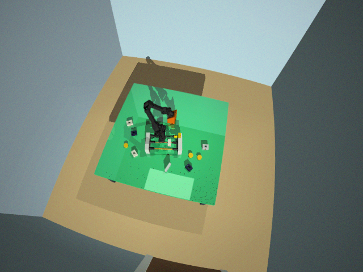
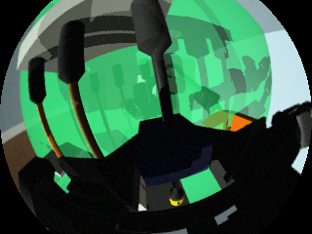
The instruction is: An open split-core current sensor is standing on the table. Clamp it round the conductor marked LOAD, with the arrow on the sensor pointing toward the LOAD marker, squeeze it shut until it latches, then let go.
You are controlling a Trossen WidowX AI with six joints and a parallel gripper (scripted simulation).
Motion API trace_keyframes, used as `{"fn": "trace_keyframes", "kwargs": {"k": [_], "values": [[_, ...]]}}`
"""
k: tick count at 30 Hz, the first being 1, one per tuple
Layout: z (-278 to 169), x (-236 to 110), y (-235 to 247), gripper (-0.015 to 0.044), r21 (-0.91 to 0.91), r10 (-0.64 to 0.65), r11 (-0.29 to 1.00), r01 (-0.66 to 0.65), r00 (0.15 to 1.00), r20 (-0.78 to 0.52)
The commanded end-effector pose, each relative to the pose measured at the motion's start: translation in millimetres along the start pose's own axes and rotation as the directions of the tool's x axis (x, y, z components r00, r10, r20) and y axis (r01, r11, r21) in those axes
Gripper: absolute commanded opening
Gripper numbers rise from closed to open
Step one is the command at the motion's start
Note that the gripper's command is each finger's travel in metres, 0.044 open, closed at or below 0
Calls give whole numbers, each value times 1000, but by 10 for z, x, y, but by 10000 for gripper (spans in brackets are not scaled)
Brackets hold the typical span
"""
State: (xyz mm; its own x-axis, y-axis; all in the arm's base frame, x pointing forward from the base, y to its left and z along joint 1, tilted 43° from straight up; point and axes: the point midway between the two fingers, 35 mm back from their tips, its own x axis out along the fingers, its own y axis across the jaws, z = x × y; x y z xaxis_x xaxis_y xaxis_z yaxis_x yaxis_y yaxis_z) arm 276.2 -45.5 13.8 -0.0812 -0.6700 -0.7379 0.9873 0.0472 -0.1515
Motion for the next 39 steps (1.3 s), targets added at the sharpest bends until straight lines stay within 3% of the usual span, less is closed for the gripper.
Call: {"fn": "trace_keyframes", "kwargs": {"k": [1, 8, 39], "values": [[3, -3, 1, 105, 2, 0, 1000, 0, 1000, 0], [3, -3, 1, 278, 2, 0, 1000, 0, 1000, 0], [3, -3, 1, 278, 2, 0, 1000, 0, 1000, 0]]}}
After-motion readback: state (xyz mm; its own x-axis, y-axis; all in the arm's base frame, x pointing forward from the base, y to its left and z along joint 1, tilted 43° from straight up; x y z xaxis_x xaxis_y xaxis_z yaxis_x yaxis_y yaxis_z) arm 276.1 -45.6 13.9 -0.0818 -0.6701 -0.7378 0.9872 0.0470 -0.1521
